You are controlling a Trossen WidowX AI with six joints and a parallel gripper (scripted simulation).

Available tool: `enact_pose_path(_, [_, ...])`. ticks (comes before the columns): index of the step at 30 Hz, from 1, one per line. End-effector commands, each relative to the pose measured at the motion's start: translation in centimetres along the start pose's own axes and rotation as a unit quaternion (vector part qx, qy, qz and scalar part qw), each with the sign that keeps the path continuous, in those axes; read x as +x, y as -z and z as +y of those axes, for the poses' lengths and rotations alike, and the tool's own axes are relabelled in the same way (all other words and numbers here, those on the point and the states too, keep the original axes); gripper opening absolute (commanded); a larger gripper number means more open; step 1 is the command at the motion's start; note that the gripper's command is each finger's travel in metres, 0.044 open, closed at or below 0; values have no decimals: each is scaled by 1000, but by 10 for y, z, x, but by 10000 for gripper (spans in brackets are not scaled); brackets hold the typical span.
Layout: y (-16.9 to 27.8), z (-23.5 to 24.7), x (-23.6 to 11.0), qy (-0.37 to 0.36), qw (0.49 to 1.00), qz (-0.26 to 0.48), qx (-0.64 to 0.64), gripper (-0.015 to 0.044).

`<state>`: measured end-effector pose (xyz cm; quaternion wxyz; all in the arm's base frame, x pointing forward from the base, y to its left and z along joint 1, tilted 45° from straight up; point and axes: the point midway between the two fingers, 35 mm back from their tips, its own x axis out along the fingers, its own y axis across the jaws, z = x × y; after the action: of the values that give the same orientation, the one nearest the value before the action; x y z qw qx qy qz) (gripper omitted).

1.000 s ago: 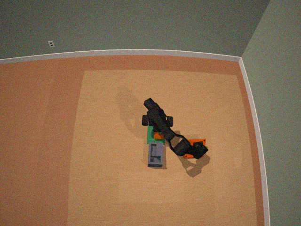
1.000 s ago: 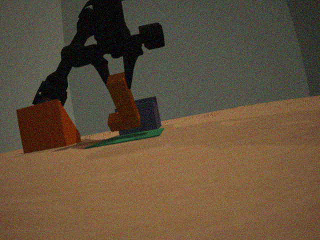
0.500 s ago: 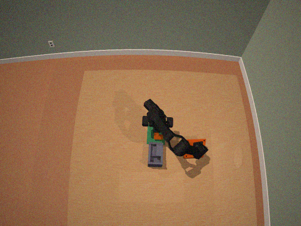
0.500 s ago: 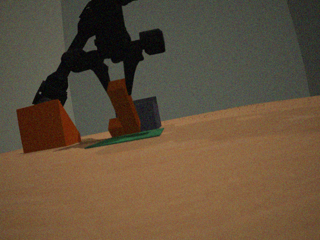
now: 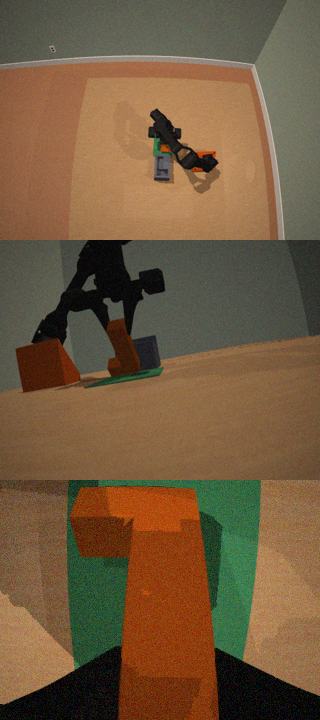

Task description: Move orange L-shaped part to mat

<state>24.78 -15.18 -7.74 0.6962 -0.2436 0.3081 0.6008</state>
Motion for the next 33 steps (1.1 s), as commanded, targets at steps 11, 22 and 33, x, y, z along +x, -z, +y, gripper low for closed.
enact_pose_path(11, [2, -2, -22, 0, 1000, 0, 1, 341])
enact_pose_path(22, [0, 0, -87, 1, 1000, -1, 2, 400])
enact_pose_path(33, [1, -1, -83, 9, 1000, 1, 4, 400])
